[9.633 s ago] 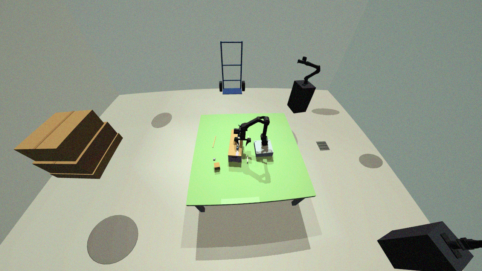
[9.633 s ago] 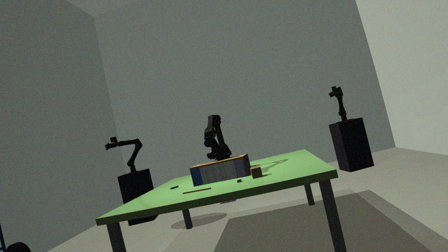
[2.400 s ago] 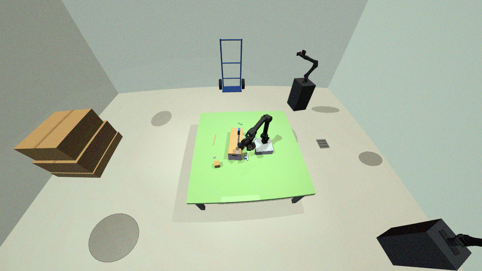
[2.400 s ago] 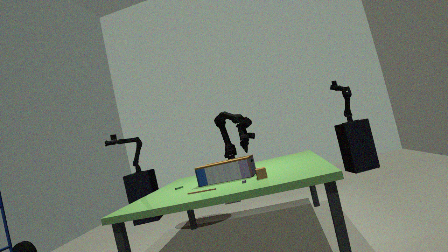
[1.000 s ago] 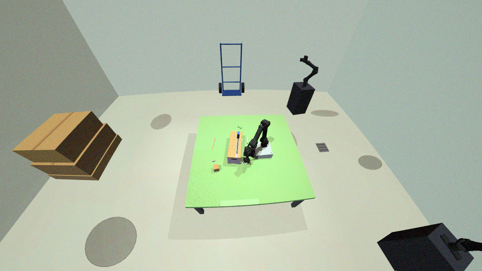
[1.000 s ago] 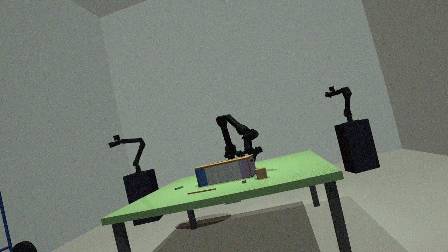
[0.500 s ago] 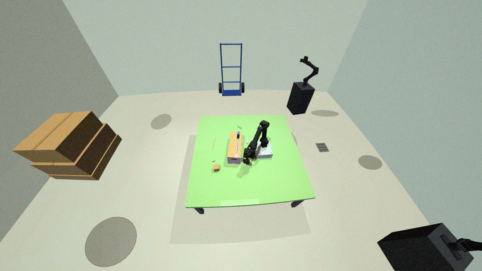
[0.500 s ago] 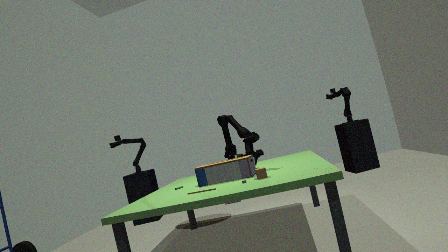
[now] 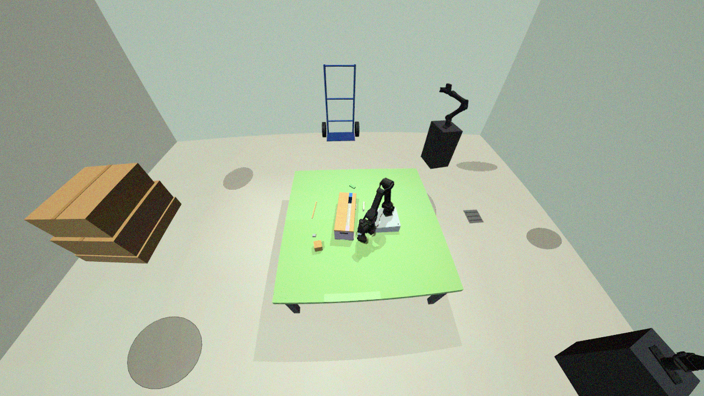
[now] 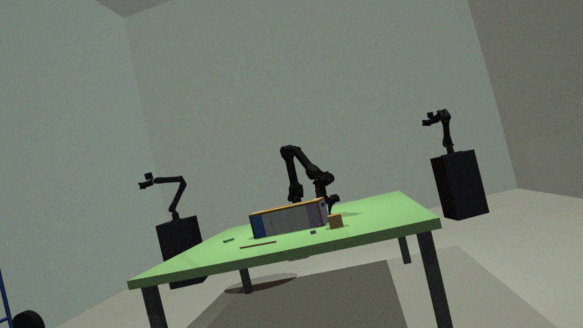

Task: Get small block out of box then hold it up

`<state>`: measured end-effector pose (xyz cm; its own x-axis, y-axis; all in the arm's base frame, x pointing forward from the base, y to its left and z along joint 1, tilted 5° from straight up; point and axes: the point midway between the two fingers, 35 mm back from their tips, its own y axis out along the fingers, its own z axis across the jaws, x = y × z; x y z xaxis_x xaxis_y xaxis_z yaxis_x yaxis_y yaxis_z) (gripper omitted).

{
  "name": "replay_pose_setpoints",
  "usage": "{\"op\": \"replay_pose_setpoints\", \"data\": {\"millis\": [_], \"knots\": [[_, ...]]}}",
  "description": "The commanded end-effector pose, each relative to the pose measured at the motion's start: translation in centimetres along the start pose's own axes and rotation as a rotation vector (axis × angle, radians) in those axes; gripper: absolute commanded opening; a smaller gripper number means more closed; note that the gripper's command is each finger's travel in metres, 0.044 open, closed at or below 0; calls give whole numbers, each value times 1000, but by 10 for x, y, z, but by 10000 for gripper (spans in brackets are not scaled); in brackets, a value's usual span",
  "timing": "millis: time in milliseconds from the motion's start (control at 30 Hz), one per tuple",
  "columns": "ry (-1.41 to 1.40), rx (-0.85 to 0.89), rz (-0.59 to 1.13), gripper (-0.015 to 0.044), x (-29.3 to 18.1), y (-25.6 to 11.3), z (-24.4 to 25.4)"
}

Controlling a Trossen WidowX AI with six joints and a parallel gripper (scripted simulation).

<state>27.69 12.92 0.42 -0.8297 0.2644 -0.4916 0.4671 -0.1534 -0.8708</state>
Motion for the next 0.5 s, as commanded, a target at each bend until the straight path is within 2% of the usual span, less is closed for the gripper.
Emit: {"op": "replay_pose_setpoints", "data": {"millis": [0, 233, 467], "knots": [[-4, -1, -5, 285, 5, 7, 1], [-4, -1, -5, 285, 9, 14, 1], [-4, -1, -5, 101, 9, 14, 1]]}}
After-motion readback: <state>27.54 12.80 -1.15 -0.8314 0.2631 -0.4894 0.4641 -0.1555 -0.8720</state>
